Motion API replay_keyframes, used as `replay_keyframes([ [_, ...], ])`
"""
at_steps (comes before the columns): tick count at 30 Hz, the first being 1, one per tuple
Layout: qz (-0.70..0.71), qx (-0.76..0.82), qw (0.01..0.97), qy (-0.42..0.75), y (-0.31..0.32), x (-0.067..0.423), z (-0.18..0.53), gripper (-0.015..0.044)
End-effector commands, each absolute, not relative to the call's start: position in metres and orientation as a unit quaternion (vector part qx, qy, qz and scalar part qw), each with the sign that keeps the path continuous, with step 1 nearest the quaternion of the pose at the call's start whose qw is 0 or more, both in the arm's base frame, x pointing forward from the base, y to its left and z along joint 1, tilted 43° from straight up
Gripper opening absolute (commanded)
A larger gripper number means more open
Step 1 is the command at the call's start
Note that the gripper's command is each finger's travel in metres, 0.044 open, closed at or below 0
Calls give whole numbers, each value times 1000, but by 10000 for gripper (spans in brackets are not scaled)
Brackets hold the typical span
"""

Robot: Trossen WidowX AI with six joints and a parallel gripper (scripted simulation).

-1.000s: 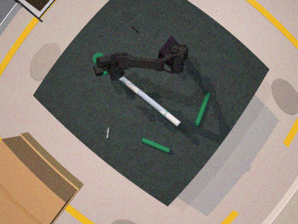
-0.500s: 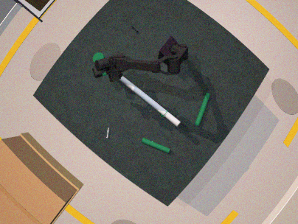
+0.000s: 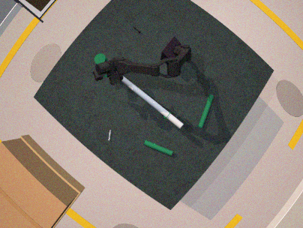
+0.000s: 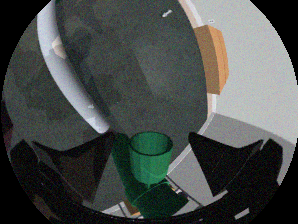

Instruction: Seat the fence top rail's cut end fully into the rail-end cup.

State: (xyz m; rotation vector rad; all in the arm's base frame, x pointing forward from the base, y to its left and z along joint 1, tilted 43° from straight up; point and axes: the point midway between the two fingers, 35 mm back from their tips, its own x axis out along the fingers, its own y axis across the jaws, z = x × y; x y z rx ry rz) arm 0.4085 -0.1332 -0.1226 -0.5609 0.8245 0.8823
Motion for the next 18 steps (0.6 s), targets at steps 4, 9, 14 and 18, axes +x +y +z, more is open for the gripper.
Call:
replay_keyframes([
  [4, 409, -256, 786, 386, -127, 410, -135, 440],
  [9, 409, -256, 786, 386, -127, 411, -136, 387],
  [14, 409, -256, 786, 386, -127, 411, -136, 256],
  [18, 409, -256, 786, 386, -127, 411, -136, 151],
])
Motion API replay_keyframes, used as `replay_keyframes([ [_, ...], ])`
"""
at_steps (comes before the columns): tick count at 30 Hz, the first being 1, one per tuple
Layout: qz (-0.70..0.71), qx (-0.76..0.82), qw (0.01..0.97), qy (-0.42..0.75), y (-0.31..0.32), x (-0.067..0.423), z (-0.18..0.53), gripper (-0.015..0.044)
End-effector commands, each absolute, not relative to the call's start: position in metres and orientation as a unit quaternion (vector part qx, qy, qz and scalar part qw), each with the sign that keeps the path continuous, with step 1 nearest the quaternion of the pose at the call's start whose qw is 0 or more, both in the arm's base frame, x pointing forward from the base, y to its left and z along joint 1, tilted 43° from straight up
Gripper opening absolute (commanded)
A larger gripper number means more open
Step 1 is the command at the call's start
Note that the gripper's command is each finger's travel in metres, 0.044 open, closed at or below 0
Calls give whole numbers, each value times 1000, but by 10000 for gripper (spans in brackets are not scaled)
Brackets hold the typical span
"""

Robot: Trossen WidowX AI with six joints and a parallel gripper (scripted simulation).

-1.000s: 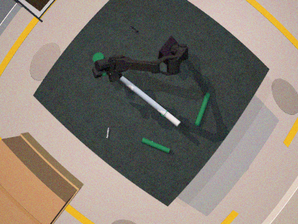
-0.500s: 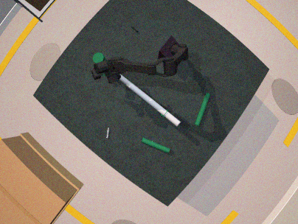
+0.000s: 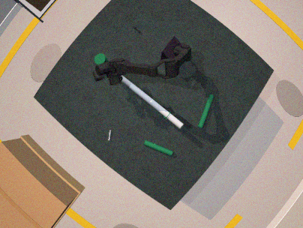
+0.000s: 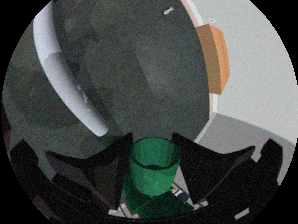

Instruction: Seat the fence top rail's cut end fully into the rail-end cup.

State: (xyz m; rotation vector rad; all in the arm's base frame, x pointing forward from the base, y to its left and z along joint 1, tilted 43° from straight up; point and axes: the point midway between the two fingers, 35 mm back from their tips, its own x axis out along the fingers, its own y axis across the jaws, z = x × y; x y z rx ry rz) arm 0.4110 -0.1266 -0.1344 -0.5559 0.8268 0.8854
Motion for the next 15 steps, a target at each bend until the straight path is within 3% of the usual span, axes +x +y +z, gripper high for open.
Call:
replay_keyframes([
  [1, 409, -256, 786, 386, -127, 411, -136, 125],
  [4, 409, -256, 786, 386, -127, 411, -136, 85],
  [7, 414, -261, 786, 378, -126, 409, -136, 7],
  [15, 429, -276, 784, 355, -125, 403, -134, 0],
])
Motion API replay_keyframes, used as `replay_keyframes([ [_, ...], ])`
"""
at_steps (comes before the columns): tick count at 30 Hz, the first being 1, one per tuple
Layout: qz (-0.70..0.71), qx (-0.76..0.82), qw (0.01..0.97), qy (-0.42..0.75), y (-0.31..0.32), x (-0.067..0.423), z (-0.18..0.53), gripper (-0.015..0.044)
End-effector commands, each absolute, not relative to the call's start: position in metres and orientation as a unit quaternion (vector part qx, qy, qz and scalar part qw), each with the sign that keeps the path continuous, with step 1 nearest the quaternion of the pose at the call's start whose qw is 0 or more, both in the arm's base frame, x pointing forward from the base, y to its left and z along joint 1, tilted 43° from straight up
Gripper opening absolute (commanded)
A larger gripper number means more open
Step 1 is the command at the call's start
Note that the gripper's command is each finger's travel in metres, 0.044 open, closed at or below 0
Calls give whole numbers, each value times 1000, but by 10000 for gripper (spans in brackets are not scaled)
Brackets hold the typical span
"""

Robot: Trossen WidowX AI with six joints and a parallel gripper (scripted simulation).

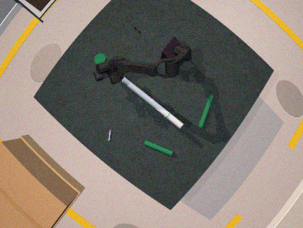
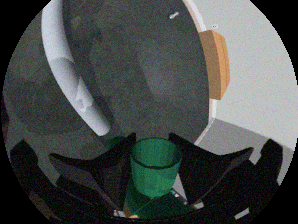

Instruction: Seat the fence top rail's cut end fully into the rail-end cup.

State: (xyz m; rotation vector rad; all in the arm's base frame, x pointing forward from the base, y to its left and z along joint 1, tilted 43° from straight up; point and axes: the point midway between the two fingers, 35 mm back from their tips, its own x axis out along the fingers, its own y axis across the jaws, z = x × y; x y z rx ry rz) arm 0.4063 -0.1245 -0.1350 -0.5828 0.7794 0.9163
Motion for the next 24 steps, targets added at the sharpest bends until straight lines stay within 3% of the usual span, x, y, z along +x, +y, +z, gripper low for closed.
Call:
replay_keyframes([
  [1, 431, -278, 783, 351, -125, 402, -134, 0],
  [24, 466, -316, 775, 287, -124, 387, -131, 0],
])
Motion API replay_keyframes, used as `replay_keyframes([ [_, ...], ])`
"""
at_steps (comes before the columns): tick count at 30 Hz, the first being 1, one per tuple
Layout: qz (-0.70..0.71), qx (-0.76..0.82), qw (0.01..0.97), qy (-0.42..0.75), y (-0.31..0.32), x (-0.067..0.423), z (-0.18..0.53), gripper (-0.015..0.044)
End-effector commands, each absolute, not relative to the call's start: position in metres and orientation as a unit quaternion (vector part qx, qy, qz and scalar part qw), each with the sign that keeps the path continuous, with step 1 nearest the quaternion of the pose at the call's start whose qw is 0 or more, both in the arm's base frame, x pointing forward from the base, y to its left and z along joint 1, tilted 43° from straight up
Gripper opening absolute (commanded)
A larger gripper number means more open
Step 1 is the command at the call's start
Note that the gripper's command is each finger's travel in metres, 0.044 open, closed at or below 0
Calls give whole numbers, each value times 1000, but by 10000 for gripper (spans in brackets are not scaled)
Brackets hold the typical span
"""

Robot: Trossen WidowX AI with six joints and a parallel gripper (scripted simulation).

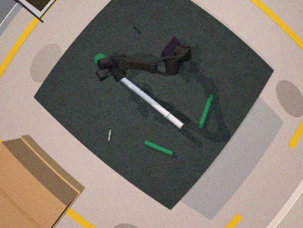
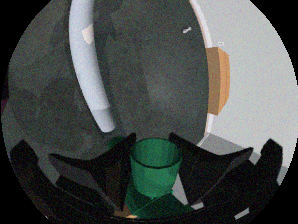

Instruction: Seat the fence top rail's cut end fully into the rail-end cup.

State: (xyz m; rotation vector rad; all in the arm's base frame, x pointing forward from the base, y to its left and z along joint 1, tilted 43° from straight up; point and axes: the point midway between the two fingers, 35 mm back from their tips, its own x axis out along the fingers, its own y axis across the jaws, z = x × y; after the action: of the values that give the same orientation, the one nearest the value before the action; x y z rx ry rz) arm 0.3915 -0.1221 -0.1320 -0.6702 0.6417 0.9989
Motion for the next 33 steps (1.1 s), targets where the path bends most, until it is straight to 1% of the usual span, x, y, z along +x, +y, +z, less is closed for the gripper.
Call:
replay_keyframes([
  [1, 469, -319, 774, 281, -124, 386, -130, 0],
  [33, 507, -360, 757, 203, -125, 368, -129, 0],
])
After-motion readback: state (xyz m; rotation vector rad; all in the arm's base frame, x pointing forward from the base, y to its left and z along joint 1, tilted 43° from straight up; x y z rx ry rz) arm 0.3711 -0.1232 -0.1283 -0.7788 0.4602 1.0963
